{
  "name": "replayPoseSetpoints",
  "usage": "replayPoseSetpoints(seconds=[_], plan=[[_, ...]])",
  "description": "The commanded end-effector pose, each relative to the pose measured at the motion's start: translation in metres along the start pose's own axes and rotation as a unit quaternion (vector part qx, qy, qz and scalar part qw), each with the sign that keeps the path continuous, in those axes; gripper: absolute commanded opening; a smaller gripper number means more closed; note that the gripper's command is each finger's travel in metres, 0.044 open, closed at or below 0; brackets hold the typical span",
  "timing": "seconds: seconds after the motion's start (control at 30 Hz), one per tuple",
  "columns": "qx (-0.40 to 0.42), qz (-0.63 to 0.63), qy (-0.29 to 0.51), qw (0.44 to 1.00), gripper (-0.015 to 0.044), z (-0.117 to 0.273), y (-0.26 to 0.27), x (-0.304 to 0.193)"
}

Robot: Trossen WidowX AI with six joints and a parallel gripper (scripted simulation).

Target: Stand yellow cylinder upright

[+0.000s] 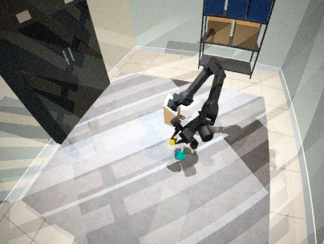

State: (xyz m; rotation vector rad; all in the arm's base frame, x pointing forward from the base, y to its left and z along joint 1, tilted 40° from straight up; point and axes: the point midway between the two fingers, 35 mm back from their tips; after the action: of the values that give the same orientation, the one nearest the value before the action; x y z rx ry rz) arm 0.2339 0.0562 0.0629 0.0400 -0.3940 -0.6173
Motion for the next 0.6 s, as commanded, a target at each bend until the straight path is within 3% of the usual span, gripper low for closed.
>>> replayPoseSetpoints(seconds=[0.0,0.57], plan=[[0.002,-0.007,-0.019,1.000,0.0105,0.0013,-0.0003,0.0012],[0.007,-0.023,-0.069,0.997,0.0105,0.0032,0.0016,0.0032]])
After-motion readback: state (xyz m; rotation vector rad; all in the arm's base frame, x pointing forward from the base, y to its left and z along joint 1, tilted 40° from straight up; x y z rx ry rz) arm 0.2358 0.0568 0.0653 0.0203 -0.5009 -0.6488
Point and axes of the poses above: the point midway between the two fingers, 35 mm back from their tips, its own z axis back along the fingers, its own y axis across the jaws, x = y × z, and after that the axes turned 9 degrees about -z, right-handed
